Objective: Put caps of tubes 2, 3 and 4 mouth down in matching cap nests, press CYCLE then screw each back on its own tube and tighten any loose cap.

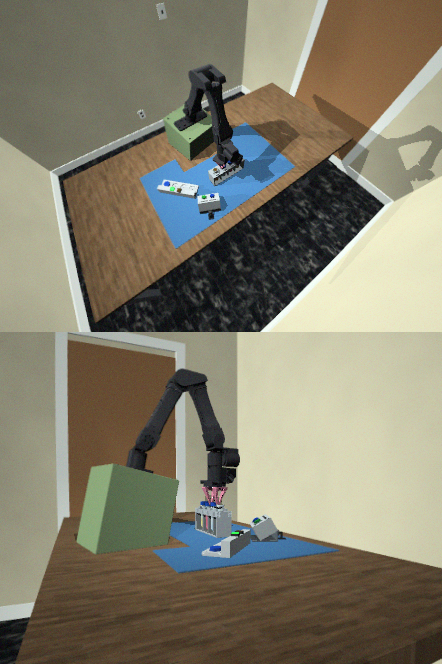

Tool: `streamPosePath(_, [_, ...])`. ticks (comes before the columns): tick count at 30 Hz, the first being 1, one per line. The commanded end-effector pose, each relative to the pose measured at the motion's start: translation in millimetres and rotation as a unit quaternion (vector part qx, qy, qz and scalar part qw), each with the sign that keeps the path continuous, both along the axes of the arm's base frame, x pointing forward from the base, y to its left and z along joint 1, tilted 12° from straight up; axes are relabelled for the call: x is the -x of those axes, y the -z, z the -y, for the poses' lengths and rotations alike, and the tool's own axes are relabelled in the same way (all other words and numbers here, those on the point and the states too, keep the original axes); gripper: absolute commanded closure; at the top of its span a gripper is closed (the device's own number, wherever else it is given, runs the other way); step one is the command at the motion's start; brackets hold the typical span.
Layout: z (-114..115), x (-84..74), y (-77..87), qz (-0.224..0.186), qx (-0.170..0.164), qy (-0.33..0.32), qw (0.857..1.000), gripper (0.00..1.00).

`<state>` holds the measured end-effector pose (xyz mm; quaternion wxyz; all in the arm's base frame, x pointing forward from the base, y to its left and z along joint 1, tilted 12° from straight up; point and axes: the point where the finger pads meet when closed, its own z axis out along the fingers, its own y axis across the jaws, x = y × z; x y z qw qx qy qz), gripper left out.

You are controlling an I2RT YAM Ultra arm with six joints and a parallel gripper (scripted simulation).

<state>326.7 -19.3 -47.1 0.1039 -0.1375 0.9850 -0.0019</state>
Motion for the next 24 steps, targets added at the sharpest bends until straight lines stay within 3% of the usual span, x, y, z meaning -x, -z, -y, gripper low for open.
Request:
streamPosePath(1, [0.9, -3.5, -3.9, 0.007, 0.001, -0.003, 1.000, 1.00])
streamPosePath(9, [1.0, -3.5, -3.9, 0.007, 0.001, -0.003, 1.000, 1.00])
streamPosePath(15, [1.1, -3.4, -4.0, 0.003, -0.030, 0.143, 0.989, 1.00])
streamPosePath(20, [1.0, -3.5, -4.0, 0.000, -0.056, 0.262, 0.963, 1.00])
streamPosePath(22, [1.0, -3.5, -4.0, 0.000, -0.056, 0.262, 0.963, 1.00])
streamPosePath(24, [1.1, -3.4, -4.0, -0.001, -0.066, 0.309, 0.949, 1.00])
